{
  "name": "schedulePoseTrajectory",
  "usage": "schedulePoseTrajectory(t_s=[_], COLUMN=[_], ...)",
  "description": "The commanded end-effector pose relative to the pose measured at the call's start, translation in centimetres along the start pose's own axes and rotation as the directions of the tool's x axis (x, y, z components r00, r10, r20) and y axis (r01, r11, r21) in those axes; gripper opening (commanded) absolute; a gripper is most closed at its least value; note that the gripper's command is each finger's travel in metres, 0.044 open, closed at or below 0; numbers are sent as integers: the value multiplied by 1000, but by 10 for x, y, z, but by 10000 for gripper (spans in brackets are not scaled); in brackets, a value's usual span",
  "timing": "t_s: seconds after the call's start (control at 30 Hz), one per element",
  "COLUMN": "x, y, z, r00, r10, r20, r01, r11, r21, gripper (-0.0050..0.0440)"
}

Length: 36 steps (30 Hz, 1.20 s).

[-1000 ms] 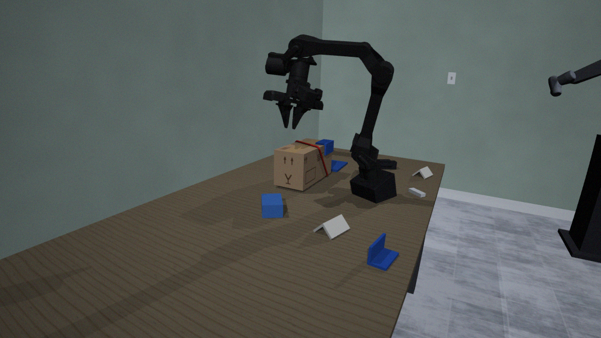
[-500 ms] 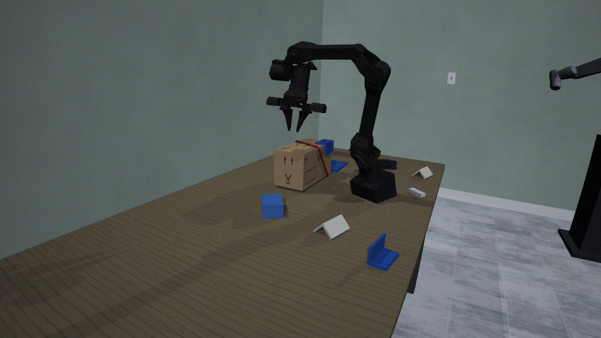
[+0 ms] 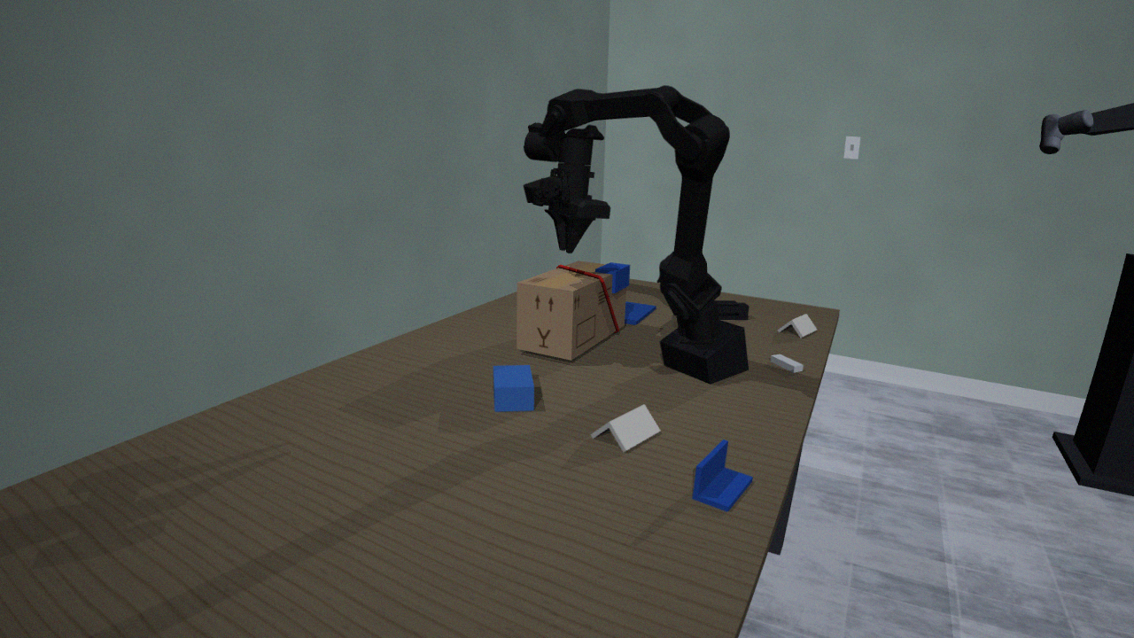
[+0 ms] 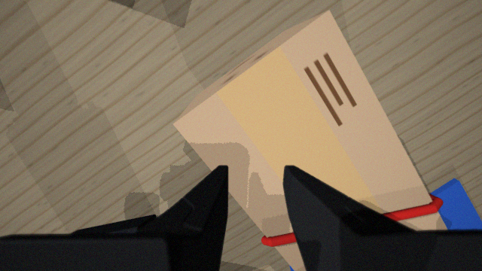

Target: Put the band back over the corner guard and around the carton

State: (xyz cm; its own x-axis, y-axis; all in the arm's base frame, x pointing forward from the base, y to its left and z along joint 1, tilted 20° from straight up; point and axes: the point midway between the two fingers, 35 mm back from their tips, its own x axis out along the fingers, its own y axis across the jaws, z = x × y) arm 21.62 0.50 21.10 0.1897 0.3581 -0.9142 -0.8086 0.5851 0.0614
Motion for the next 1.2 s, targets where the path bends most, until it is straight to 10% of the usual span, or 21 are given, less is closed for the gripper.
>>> schedulePoseTrajectory(t_s=[0.0, 0.13, 0.63, 1.17], x=[7, 8, 17, 23], y=[-9, -13, -30, -31], z=[-17, -23, -77, -81], r00=[1000, 999, 997, 997], r10=[-1, -1, 11, 12], r20=[-28, -35, -73, -74], r01=[9, 15, 69, 72], r11=[962, 922, 208, 142], r21=[274, 387, 976, 987], gripper=[119, 119, 119, 119])
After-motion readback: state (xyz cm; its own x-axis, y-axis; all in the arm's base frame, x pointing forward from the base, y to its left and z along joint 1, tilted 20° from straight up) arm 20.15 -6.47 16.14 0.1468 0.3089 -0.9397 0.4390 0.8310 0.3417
